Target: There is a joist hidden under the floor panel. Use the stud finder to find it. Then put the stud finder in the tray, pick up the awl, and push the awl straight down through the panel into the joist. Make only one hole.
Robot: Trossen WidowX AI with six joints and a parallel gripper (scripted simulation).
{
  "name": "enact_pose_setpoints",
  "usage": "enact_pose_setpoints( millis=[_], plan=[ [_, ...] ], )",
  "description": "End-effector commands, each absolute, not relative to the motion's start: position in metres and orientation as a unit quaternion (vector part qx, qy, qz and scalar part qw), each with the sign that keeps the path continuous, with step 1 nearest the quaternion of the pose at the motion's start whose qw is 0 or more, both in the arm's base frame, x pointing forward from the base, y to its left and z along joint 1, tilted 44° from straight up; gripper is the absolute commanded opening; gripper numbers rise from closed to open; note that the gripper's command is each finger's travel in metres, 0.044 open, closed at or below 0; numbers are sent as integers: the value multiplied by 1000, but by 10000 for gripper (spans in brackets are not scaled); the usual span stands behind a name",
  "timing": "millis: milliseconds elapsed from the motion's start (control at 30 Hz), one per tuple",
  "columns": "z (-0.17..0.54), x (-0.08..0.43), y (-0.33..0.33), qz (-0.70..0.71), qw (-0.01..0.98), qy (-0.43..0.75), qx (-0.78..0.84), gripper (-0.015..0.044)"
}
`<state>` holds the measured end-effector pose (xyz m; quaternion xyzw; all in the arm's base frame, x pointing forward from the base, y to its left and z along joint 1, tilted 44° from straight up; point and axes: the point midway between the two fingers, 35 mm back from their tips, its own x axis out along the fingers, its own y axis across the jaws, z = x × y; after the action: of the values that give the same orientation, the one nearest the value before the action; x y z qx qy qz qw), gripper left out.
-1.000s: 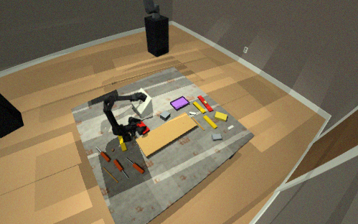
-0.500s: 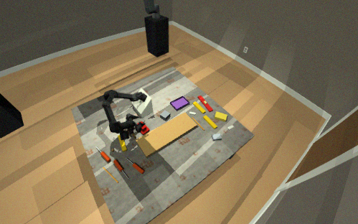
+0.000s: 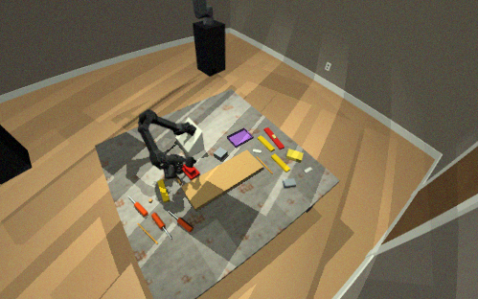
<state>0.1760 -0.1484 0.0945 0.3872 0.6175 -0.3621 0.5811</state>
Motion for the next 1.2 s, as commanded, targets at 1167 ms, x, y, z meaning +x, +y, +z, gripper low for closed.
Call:
enact_pose_setpoints(
  millis=[1167],
  plan=[
    [73,174,-163,-241,723,580,-287,440]
  ],
)
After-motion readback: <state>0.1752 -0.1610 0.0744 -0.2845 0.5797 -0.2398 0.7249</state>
